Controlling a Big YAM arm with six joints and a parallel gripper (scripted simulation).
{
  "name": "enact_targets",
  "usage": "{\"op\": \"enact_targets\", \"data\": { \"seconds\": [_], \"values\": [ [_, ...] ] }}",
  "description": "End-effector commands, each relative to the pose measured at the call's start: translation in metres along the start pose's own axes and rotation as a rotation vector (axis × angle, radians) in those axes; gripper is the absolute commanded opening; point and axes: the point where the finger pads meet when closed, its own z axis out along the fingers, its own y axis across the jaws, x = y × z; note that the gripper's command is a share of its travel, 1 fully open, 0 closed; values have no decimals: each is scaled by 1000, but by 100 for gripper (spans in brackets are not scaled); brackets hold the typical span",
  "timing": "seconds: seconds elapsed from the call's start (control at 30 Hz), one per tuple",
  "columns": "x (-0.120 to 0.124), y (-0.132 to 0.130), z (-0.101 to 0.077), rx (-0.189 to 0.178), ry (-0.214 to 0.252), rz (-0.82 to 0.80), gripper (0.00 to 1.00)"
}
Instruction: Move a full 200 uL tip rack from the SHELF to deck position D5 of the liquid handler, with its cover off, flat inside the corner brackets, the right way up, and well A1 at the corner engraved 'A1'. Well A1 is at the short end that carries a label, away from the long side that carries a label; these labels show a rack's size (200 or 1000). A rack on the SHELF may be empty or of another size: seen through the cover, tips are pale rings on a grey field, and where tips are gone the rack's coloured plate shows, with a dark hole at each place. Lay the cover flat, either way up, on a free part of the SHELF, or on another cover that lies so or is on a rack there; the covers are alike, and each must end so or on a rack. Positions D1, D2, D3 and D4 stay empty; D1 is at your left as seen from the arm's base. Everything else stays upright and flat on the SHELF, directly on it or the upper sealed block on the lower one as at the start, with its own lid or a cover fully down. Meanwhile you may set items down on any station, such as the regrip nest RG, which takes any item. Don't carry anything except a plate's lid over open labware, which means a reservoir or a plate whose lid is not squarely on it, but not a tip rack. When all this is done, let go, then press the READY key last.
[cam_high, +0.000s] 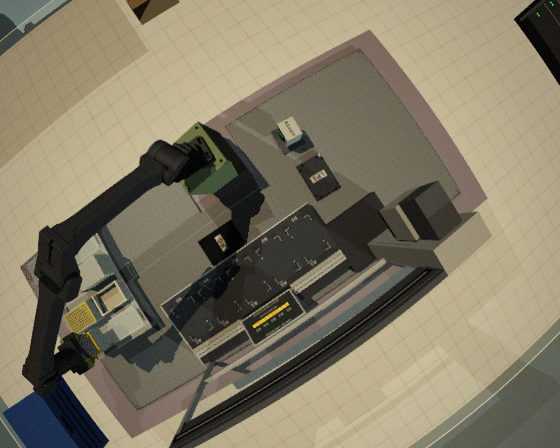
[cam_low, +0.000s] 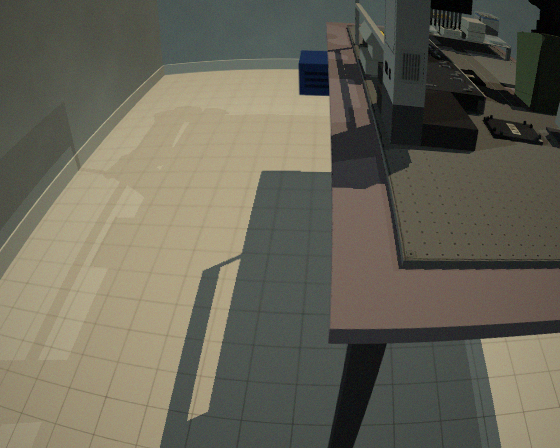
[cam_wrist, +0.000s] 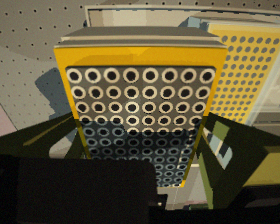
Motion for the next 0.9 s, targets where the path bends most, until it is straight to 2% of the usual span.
{"op": "enact_targets", "data": {
  "seconds": [0.0,0.87],
  "values": [
    [-23,16,-69,-49,-100,5,0],
    [-20,14,-110,-49,-101,5,0]
  ]
}}
